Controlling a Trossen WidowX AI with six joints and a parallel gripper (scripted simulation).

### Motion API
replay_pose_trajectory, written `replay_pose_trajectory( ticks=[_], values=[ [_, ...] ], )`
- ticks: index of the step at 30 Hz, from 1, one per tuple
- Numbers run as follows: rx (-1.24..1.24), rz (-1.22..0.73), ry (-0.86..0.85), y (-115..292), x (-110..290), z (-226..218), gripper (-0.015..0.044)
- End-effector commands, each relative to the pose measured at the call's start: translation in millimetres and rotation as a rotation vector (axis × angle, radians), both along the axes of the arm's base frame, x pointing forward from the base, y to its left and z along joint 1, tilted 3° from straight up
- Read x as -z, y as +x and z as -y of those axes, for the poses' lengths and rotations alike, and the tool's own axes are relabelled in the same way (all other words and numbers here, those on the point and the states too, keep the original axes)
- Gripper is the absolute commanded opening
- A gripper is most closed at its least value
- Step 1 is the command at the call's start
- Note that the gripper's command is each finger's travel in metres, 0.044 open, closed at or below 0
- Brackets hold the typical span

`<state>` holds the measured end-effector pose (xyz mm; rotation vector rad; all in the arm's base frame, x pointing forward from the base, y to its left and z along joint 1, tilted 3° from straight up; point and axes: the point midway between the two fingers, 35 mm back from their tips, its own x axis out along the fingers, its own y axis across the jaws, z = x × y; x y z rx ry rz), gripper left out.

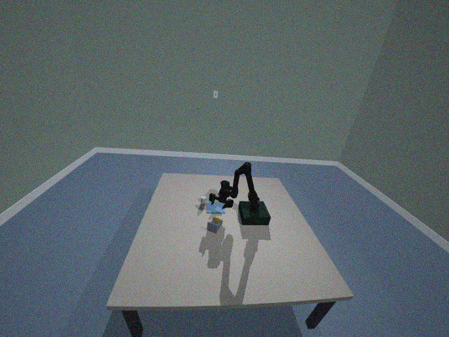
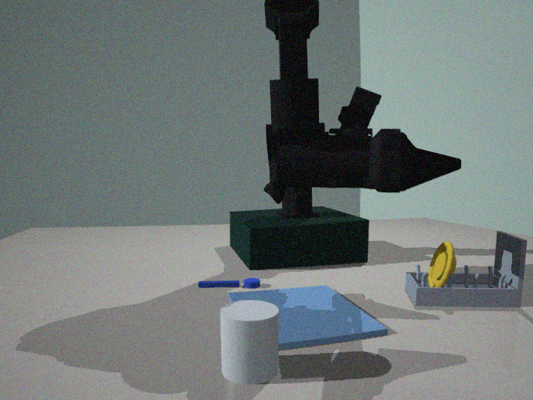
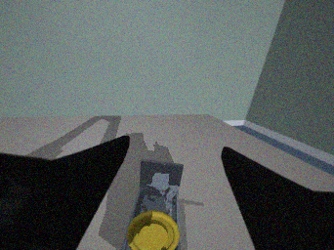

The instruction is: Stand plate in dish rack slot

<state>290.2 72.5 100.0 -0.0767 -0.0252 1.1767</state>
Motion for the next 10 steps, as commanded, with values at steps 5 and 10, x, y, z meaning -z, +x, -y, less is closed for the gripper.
replay_pose_trajectory(
  ticks=[5, 10],
  values=[
    [0.123, -0.139, 0.006, 32.2, -1.3, 8.8, 0.0400],
    [0.231, -0.259, -0.008, 57.6, -1.2, 17.5, 0.0400]
  ],
)
